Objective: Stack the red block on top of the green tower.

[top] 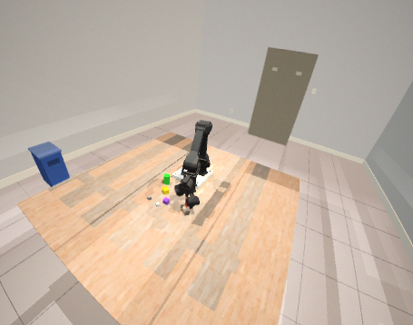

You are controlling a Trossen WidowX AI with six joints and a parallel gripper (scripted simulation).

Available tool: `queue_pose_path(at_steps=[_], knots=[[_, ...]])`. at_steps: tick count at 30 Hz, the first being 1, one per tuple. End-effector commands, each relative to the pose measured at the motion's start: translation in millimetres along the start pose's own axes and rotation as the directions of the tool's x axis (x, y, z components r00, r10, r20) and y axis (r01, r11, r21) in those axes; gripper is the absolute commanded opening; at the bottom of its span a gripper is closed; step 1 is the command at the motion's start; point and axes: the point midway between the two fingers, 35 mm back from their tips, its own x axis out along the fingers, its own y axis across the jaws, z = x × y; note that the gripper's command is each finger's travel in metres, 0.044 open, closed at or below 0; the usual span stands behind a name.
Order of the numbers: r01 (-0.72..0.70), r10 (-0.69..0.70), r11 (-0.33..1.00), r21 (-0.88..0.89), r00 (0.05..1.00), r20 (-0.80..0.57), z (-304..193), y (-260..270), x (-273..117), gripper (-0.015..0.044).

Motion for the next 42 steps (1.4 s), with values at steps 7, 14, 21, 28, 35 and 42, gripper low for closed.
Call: queue_pose_path(at_steps=[7,14,21,28,35,42], knots=[[0.002,-0.002,1.0,-0.003,1.0,-0.005,-1,-1,7,0.044],[0.002,-0.002,1.0,-0.003,1.0,-0.005,-1,-1,7,0.044],[0.002,-0.002,1.0,-0.003,1.0,-0.005,-1,-1,6,0.0335],[0.002,-0.002,1.0,-0.003,1.0,-0.005,-1,-1,6,0.0151],[0.002,-0.002,1.0,-0.003,1.0,-0.005,-1,-1,6,0.0085],[0.002,-0.002,1.0,-0.003,1.0,-0.005,-1,-1,-20,0.0]])
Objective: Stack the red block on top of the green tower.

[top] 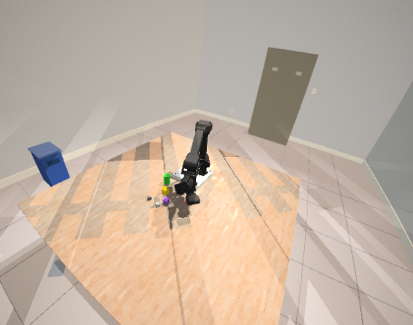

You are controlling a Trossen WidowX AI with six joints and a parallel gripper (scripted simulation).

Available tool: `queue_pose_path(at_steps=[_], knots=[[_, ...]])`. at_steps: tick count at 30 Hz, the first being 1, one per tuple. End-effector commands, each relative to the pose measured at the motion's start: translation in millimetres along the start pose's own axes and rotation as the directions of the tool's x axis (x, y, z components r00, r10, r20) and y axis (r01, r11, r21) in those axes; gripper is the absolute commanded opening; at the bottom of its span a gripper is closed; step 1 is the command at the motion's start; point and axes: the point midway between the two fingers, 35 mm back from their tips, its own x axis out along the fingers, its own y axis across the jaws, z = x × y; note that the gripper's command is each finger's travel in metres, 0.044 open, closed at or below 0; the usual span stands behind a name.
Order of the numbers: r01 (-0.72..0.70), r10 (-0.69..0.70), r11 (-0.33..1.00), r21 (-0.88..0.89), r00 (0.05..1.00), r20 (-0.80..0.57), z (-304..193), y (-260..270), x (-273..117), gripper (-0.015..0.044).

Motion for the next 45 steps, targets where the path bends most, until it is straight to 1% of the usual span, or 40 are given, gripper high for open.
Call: queue_pose_path(at_steps=[1,12,19,23,28,45], knots=[[-0.017,0.017,1.0,-0.003,1.0,0.007,2,3,-22,0.0],[-0.017,0.017,1.0,-0.003,1.0,0.007,1,2,-80,0.0],[-0.017,0.017,1.0,-0.003,1.0,0.007,1,1,-106,0.0],[-0.015,0.015,1.0,-0.005,1.0,0.009,1,1,-102,0.0],[-0.017,0.017,1.0,-0.003,1.0,0.007,4,-1,-107,0.0],[-0.015,0.015,1.0,-0.003,1.0,0.011,59,-67,-107,0.0]])
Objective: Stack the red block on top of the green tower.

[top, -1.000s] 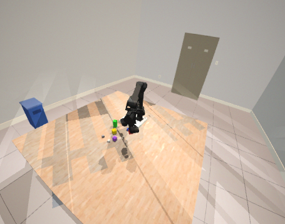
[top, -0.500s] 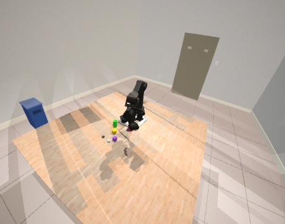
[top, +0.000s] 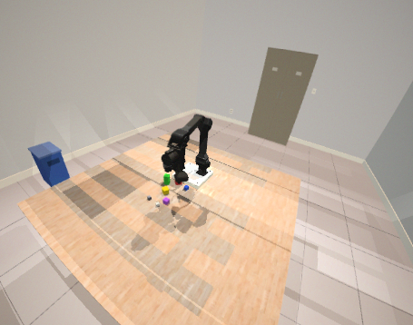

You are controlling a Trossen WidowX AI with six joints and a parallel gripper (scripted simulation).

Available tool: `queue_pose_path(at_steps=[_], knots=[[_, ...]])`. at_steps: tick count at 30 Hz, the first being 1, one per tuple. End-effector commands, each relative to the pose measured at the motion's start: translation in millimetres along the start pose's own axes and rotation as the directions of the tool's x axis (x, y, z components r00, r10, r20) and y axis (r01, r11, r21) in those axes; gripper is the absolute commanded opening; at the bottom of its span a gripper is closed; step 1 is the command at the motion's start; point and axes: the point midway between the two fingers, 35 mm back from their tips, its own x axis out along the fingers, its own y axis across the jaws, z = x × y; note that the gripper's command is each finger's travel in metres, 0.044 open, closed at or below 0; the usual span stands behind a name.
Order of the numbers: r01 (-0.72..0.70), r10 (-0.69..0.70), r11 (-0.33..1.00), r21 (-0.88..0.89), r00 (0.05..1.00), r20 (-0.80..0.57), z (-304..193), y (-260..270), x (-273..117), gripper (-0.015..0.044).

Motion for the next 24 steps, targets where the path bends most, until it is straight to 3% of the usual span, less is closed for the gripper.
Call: queue_pose_path(at_steps=[1,24], knots=[[0.007,-0.007,1.0,-0.003,1.0,-0.001,9,-18,1,0.0],[0.009,-0.009,1.0,-0.014,1.0,0.006,42,-113,0,0.0]])
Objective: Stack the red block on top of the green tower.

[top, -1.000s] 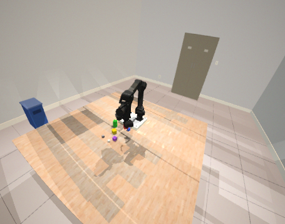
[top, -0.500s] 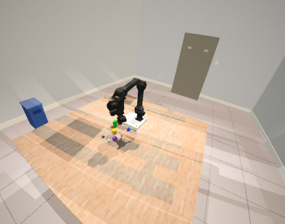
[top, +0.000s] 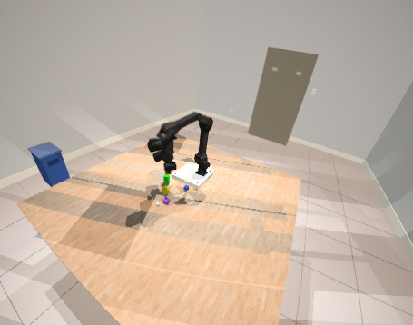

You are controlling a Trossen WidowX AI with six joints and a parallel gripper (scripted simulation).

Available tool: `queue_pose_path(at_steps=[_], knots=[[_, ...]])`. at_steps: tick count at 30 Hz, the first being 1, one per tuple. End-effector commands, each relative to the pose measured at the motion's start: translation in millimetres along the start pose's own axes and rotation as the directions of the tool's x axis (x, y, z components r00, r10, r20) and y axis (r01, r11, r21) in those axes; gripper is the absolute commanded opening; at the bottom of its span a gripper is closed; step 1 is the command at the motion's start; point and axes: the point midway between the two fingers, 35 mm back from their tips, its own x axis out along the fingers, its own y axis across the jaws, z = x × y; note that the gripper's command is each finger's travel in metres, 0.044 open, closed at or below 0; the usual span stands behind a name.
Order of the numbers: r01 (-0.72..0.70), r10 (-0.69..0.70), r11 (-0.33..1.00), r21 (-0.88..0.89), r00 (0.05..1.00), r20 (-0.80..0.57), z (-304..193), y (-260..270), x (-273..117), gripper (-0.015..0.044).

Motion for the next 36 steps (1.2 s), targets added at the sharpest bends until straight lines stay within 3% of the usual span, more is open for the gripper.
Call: queue_pose_path(at_steps=[1,10,36], knots=[[0.009,-0.009,1.0,0.001,1.0,-0.004,1,-18,1,0.0],[0.019,-0.019,1.0,0.011,1.0,-0.007,1,-55,1,0.0],[0.019,-0.019,1.0,0.011,1.0,-0.007,0,-56,55,0.0]])
